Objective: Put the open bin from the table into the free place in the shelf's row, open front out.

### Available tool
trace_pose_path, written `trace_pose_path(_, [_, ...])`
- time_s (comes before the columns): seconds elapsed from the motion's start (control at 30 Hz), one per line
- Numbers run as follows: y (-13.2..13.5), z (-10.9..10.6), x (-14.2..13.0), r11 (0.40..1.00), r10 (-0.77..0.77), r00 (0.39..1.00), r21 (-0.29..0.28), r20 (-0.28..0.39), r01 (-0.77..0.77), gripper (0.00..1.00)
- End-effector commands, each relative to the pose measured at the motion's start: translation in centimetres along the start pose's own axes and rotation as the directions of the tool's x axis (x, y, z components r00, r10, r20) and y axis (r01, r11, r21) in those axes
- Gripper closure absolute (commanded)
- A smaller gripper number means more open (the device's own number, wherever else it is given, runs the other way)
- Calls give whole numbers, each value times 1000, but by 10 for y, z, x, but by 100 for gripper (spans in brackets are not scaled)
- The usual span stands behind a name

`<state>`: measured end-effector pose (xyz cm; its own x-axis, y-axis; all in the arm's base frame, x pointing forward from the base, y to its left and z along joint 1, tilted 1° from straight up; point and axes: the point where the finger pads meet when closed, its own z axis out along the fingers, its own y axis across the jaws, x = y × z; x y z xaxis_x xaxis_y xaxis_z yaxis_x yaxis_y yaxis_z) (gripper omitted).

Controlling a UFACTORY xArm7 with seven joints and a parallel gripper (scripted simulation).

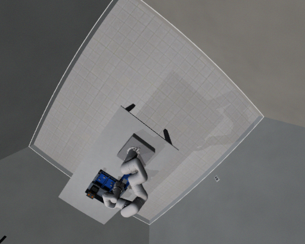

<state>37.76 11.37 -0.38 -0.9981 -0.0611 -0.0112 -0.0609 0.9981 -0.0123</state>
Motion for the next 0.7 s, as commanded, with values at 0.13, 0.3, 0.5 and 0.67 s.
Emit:
trace_pose_path(0.13, [-1, -2, -23, 1000, 0, 1000, -1, 3, 0, 100])
trace_pose_path(0.3, [-1, -2, -23, 1000, 0, 1000, -1, 3, 0, 100])
trace_pose_path(0.5, [-1, -2, -23, 1000, 0, 1000, -1, 3, 0, 100])
trace_pose_path(0.67, [-1, 5, -19, 1000, 0, 1000, -1, 3, 0, 100])
